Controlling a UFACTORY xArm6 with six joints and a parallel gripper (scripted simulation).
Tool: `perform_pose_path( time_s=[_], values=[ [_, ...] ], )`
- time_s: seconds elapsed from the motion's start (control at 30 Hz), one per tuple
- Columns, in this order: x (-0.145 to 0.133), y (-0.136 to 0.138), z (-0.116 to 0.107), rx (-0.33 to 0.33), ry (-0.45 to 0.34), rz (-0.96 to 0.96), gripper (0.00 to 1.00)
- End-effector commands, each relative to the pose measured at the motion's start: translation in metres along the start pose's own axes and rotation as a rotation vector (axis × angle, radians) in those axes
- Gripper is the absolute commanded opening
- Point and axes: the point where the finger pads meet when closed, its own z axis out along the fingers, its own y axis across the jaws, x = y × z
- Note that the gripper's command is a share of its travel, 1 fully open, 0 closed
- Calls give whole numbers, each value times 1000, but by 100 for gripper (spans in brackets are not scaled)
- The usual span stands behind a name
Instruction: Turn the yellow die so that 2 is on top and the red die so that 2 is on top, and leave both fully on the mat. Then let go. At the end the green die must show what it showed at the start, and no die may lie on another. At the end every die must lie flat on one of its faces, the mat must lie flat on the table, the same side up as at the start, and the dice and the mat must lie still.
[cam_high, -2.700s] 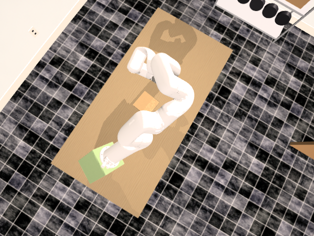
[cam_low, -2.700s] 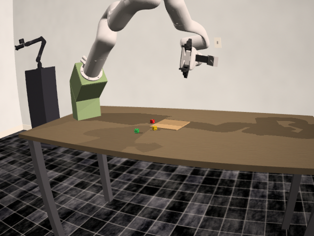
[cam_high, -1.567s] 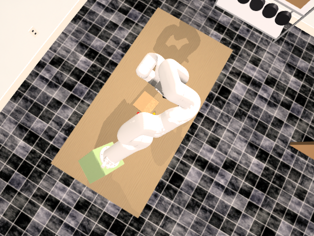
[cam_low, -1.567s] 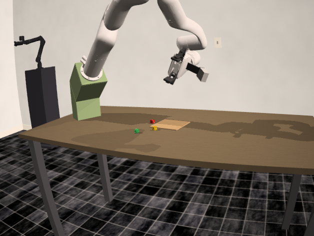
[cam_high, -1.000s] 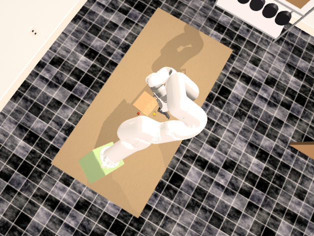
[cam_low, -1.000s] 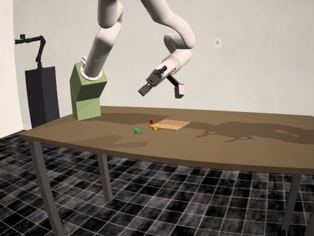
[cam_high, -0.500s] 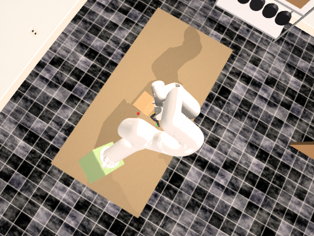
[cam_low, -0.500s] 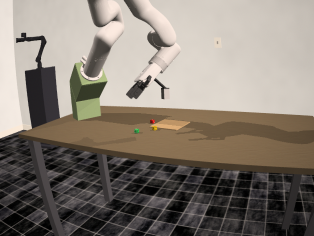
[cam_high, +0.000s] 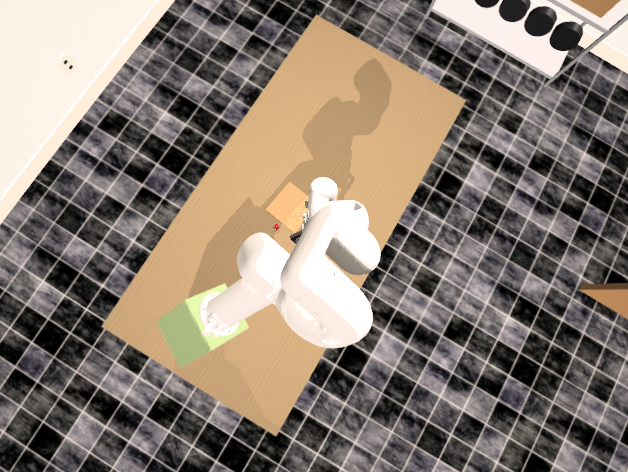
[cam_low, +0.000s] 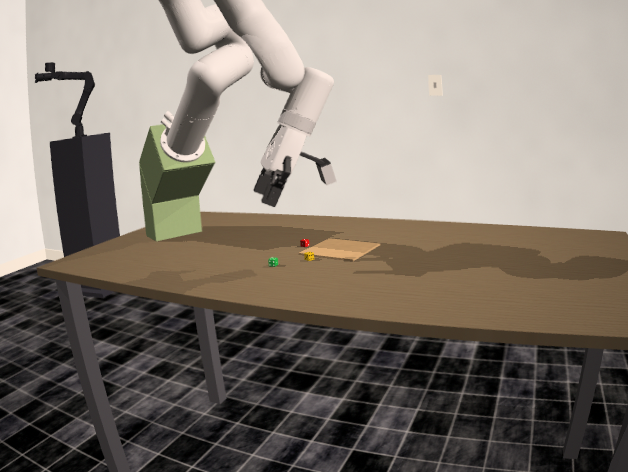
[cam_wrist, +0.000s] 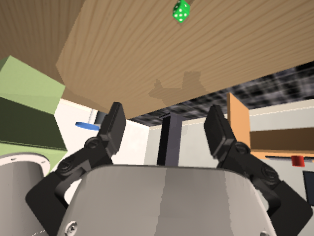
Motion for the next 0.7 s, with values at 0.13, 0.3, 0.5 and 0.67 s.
perform_pose_path(
  time_s=[0.13,0.3,0.5,0.67],
  values=[
    [17,-5,-5,8,230,-40,100],
    [23,-3,-9,-24,310,-50,100],
    [31,7,-19,-109,431,-64,100],
    [32,9,-20,-122,445,-65,100]
  ],
)
